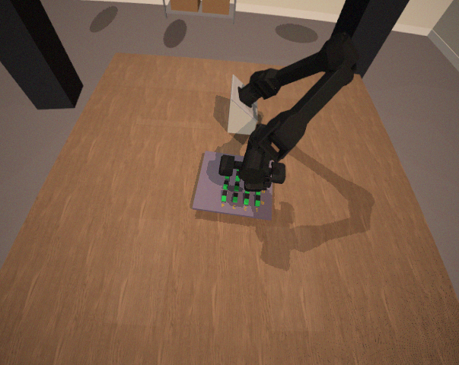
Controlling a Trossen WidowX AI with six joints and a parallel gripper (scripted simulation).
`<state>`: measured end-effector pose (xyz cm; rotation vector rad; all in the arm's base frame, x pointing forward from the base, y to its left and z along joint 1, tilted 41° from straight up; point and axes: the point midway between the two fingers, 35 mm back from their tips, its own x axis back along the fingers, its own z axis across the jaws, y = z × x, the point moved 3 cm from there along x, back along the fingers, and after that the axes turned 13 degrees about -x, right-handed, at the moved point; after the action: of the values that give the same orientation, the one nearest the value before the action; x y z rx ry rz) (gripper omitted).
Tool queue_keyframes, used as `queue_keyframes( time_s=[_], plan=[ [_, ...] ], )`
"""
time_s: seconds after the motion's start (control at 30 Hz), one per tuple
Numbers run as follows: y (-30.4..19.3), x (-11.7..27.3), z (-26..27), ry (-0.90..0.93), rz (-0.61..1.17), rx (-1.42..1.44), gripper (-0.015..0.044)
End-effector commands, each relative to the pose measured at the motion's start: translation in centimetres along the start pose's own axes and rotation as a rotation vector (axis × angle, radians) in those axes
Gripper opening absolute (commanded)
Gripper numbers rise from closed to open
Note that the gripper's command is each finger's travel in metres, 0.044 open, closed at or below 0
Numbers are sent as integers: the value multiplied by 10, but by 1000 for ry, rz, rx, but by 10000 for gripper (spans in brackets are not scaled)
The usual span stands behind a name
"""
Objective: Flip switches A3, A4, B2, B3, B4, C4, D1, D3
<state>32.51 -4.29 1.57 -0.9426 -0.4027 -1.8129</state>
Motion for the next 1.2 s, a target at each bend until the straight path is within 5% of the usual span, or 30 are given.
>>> queue_keyframes(
  time_s=[0.0,0.93,1.17],
  plan=[
    [0,-1,0,4,1,-5,0],
    [0,-5,0,4,1,-5,0],
    [3,60,1,-4,26,-5,0]
  ],
)
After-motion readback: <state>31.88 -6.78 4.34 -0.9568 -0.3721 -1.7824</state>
